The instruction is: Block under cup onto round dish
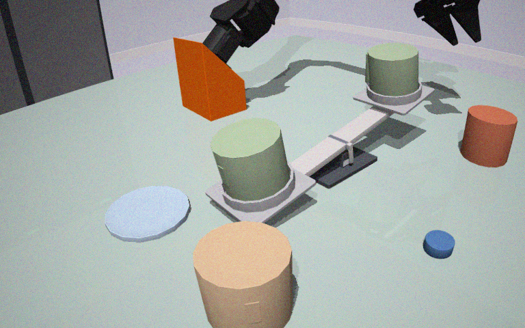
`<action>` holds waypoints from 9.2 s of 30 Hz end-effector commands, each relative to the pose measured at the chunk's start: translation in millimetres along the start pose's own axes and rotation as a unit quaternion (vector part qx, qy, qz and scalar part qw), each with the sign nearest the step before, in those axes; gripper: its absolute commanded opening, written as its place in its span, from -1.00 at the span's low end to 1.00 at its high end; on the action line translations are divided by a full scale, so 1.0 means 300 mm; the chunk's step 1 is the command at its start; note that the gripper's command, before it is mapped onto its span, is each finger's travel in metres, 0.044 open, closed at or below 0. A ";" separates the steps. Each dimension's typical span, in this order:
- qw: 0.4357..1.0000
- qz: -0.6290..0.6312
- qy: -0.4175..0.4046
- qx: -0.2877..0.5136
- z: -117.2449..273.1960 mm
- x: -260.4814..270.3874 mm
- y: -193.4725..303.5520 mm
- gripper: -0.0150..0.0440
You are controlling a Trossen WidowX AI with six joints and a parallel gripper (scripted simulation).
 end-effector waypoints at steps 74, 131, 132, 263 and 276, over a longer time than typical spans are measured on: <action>0.991 0.028 -0.010 0.130 0.491 -0.935 0.734 1.00; 0.904 0.334 -0.163 0.212 0.115 -1.138 0.894 1.00; 0.904 0.334 -0.163 0.212 0.111 -1.137 0.896 1.00; 0.904 0.333 -0.162 0.214 0.379 -1.188 0.743 -0.49; 0.904 0.330 -0.167 0.213 0.385 -1.182 0.736 -0.49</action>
Point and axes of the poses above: the point midway between the two fingers, 35 mm back from their tips, its own z axis back along the fingers, its own x axis across the jaws, y = z × x, the point moved 3 cm from there along z, back along the fingers, and after that the axes turned 12 degrees about -z, right-handed, at the moved point
